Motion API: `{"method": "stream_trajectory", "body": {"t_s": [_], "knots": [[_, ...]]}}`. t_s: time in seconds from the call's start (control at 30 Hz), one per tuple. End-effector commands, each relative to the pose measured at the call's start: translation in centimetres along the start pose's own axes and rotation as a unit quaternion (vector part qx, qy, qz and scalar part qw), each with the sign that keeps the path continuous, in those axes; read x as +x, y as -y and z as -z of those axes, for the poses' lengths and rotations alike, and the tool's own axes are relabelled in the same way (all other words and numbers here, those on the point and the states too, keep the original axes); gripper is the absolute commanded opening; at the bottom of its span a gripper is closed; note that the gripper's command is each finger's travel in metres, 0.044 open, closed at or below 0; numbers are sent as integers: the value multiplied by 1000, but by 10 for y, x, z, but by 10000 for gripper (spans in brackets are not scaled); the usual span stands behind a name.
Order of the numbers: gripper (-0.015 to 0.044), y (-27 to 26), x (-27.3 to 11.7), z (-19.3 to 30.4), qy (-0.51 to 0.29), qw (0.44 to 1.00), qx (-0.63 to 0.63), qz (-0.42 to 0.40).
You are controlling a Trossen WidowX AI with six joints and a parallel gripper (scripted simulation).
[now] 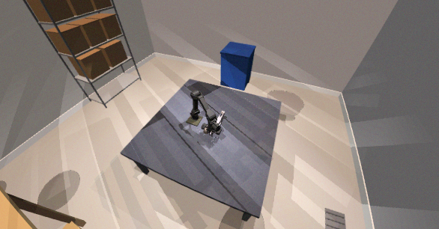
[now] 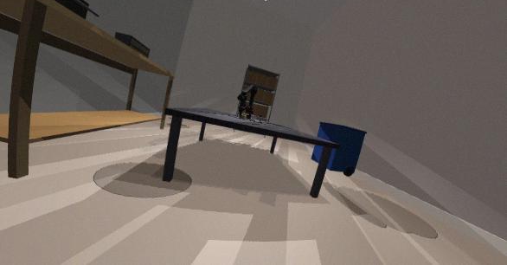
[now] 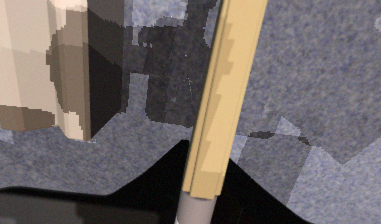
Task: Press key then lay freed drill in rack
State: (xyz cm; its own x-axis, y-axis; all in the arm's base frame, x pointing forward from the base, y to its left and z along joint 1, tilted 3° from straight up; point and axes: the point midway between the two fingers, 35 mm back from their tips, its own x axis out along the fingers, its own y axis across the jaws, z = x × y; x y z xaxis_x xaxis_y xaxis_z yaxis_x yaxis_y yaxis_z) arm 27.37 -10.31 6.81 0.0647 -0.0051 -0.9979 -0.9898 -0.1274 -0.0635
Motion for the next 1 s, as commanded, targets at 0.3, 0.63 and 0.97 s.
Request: {"method": "stream_trajectory", "body": {"t_s": [0.3,0.63,0.97], "knots": [[0,-1,-7,0,1,1000,-3,3],[0,-2,-10,0,1,1000,-3,3],[0,-3,-14,-1,1,1000,-3,3]]}}
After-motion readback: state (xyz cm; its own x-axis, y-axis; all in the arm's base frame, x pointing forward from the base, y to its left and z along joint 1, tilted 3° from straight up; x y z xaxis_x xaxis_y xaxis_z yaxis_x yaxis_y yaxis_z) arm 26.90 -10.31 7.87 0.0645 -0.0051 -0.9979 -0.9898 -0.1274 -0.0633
